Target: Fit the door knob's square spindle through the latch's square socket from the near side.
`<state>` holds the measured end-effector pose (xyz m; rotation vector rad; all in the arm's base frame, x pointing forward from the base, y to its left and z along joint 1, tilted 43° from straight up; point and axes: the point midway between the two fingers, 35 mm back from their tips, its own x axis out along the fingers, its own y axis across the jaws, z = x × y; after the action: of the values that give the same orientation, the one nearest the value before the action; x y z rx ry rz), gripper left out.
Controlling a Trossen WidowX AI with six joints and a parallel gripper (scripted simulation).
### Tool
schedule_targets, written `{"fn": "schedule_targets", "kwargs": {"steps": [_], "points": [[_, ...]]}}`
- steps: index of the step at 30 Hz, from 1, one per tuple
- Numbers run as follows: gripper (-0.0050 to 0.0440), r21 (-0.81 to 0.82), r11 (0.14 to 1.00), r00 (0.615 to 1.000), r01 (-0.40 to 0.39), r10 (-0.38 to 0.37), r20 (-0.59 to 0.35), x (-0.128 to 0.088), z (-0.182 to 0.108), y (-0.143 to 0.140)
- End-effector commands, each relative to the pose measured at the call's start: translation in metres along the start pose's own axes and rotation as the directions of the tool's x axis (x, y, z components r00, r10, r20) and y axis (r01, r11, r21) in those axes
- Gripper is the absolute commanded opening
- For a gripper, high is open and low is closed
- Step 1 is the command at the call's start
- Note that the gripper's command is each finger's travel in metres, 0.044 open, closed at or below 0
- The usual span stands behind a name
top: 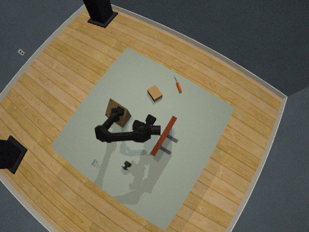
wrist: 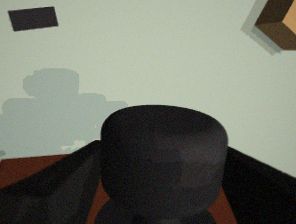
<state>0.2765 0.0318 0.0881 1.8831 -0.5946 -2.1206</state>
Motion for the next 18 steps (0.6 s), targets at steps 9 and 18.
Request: {"fn": "schedule_targets", "kwargs": {"steps": [9, 18], "points": [[0.0, 0.001, 1.0, 1.0, 0.008, -0.008, -0.012, -0.0037, -0.0021, -0.001], [0.0, -0.001, 1.0, 1.0, 0.012, -0.012, -0.019, -0.0049, -0.0022, -0.0018]]}}
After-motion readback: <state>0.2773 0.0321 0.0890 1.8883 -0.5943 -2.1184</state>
